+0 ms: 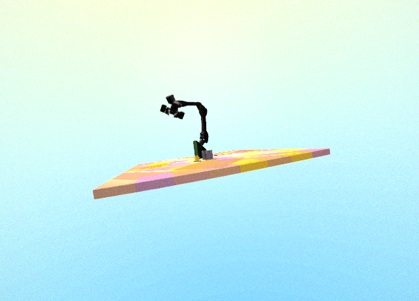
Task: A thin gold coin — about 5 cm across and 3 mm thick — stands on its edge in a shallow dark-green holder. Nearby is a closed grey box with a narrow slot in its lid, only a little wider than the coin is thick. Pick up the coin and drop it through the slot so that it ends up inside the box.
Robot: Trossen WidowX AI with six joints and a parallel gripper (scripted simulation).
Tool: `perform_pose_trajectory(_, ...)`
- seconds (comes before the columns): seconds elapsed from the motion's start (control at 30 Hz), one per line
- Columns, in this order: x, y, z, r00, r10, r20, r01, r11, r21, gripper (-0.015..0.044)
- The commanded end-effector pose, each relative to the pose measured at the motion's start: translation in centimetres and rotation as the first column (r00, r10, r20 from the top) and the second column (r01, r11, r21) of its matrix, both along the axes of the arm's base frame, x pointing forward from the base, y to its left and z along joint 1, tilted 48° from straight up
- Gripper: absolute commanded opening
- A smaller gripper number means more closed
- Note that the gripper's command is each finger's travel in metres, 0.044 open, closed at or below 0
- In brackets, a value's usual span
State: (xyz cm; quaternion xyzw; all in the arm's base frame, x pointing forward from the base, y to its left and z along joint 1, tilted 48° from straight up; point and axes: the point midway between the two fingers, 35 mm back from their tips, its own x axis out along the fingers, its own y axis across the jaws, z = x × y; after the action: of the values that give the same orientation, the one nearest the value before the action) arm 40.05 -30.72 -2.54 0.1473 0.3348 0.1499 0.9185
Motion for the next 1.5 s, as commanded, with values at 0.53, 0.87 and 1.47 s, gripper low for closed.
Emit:
perform_pose_trajectory(0.53, -6.8, 27.3, -4.8, 0.503, 0.800, -0.327, -0.778, 0.584, 0.233, 0.0161)
perform_pose_trajectory(0.87, -7.2, 30.2, -6.9, 0.503, 0.801, -0.325, -0.778, 0.583, 0.234, 0.0161)
perform_pose_trajectory(1.47, -7.4, 32.2, -8.9, 0.503, 0.801, -0.325, -0.778, 0.583, 0.234, 0.0161)
